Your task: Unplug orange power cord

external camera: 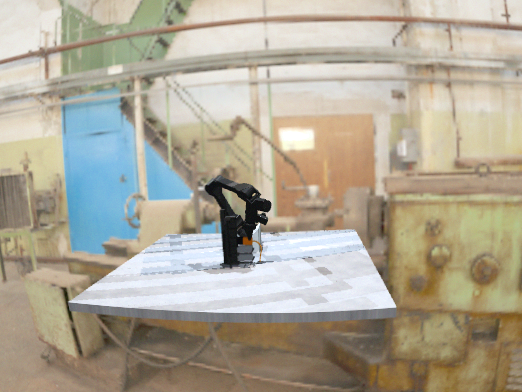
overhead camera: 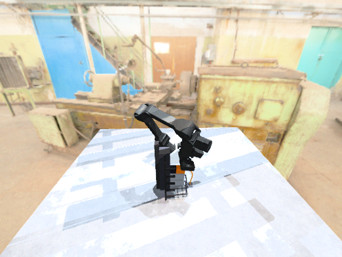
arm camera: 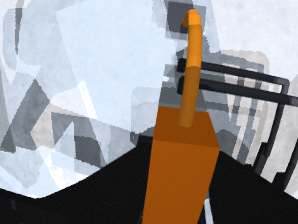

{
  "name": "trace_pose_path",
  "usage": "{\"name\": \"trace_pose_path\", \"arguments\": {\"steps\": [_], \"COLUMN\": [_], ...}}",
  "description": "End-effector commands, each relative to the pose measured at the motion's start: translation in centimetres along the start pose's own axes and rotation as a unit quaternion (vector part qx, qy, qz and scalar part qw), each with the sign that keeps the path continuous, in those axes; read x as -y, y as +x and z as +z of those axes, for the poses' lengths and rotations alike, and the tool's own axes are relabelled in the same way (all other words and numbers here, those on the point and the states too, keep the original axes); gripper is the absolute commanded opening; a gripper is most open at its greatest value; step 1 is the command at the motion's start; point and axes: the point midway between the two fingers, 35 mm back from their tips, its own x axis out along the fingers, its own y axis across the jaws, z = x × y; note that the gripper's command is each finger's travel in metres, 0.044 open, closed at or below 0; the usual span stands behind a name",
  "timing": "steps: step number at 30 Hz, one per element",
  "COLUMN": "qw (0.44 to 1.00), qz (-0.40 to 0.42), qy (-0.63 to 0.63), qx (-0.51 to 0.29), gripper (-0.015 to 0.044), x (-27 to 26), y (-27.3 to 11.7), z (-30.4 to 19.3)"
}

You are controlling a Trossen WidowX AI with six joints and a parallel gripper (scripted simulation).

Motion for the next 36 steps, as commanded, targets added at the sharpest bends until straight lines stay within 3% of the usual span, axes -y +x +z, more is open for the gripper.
{"name": "trace_pose_path", "arguments": {"steps": [1, 9, 10, 15, 36], "qw": [0.998, 0.998, 0.999, 0.999, 0.998], "qz": [-0.012, -0.012, 0.004, 0.004, -0.012], "qy": [0.004, 0.004, 0.015, 0.015, 0.004], "qx": [0.058, 0.058, 0.051, 0.051, 0.056], "gripper": [0.0, 0.0, 0.0026, 0.0157, 0.016], "x": [0.1, 0.0, 0.1, 0.1, 0.0], "y": [-1.8, -2.1, -0.9, -0.9, -1.9], "z": [4.4, 5.7, 3.9, 3.9, 3.4]}}
